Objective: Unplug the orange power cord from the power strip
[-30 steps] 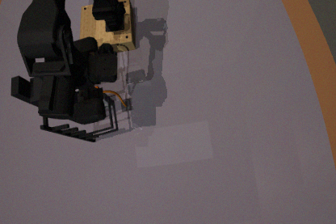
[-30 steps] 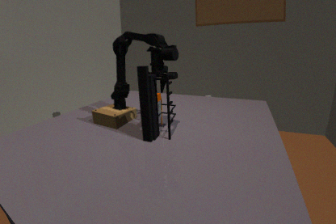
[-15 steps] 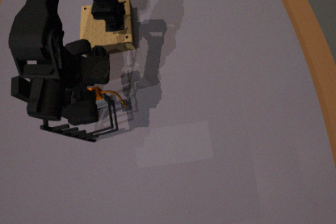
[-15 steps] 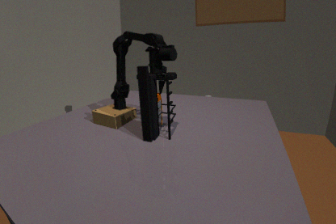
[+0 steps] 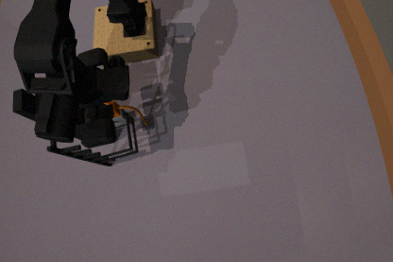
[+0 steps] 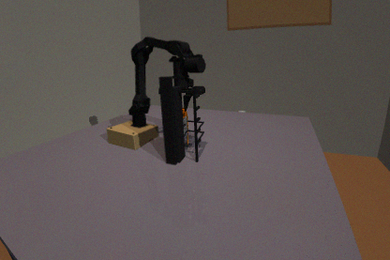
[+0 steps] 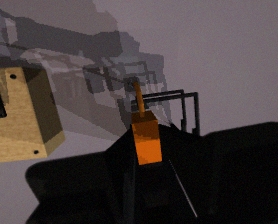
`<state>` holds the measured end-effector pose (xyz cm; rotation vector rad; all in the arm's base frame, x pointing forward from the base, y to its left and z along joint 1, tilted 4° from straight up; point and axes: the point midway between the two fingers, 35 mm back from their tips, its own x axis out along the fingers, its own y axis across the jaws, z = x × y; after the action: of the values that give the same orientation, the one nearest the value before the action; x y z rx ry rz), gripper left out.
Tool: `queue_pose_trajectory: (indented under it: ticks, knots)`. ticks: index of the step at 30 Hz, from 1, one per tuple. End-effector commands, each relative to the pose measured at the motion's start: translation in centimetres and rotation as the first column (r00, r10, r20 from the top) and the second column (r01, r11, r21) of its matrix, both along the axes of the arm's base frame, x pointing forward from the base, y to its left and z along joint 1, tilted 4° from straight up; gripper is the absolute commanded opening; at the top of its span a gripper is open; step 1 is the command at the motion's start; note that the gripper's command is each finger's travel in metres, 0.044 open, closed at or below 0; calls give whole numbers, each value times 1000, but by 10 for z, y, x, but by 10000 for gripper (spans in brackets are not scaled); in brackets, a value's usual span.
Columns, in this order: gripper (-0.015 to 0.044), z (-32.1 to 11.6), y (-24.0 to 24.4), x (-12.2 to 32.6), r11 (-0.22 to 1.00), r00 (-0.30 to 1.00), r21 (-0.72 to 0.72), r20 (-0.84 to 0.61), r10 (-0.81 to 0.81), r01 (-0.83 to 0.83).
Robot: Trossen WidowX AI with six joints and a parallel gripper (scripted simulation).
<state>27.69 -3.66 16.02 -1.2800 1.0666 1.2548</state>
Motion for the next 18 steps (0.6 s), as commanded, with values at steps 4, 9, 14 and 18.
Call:
queue_pose_trajectory:
  ticks: [4, 9, 14, 18]
  knots:
    - [2, 0, 0, 0, 1000, 1000, 0, 1, 0, 0]
    - [0, 1, 4, 0, 1000, 1000, 0, 1, 0, 0]
    - [0, 1, 12, 0, 1000, 1000, 2, 1, 0, 0]
    - [0, 2, 19, 0, 1000, 1000, 3, 0, 0, 0]
